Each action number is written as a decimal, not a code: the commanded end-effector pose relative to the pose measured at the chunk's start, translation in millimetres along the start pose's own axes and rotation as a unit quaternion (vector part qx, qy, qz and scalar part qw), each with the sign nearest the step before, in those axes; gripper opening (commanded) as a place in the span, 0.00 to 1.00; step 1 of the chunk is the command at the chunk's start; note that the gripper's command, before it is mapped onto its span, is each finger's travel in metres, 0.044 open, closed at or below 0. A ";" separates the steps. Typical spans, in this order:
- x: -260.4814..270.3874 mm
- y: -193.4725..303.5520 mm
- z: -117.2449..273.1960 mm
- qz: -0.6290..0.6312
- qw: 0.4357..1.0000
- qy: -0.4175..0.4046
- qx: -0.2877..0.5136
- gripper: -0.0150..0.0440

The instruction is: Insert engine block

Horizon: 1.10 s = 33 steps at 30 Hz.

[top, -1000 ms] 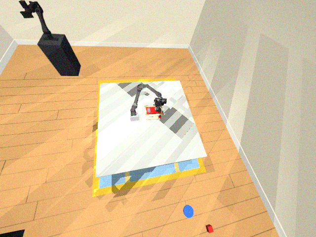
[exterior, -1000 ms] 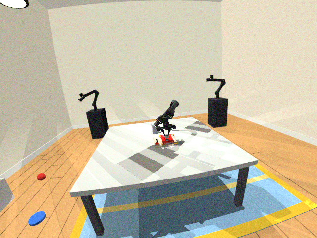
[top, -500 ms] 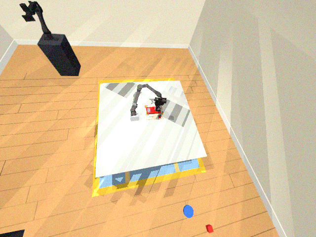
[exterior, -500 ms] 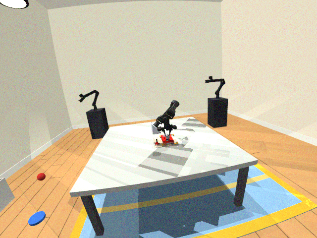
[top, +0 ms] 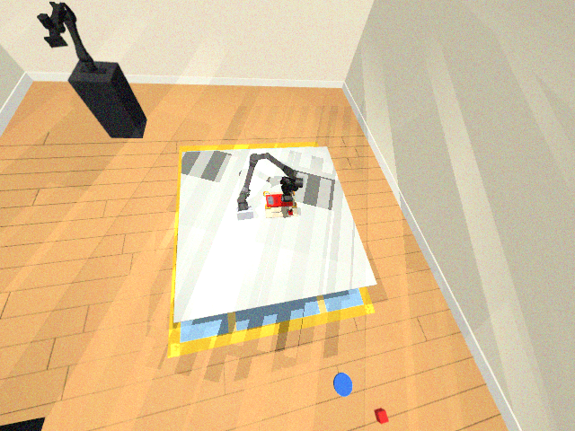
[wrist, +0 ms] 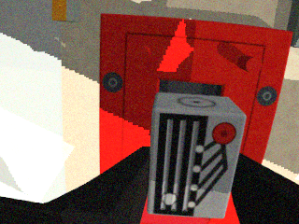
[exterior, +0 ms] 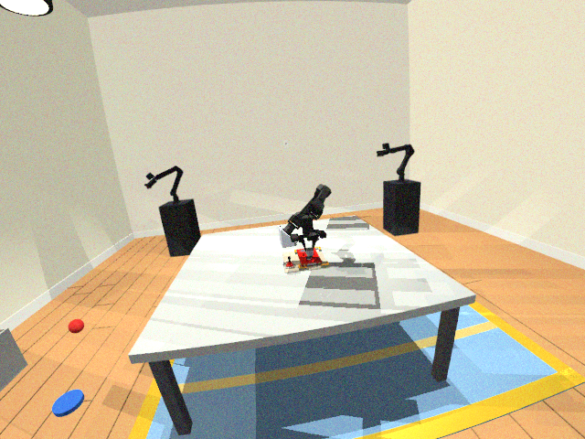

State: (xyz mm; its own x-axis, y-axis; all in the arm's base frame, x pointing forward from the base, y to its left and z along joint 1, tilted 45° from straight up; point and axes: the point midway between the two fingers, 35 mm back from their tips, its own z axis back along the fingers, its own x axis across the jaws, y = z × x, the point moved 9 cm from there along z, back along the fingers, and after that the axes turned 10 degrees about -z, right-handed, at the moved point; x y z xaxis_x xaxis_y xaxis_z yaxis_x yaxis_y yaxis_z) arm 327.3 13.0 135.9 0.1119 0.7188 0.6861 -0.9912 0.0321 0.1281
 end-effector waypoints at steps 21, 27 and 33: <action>0.2 -0.9 -1.5 -0.025 1.000 -0.003 -0.001 0.52; 0.3 -0.9 -3.1 -0.010 1.000 -0.003 -0.001 0.52; 0.2 -1.0 -4.8 -0.005 1.000 -0.003 -0.001 0.52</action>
State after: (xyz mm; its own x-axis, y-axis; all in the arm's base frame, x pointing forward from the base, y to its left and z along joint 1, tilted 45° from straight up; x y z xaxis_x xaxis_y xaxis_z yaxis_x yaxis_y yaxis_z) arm 327.7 15.7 133.1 0.1319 0.7180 0.6834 -0.9888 0.0465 0.1419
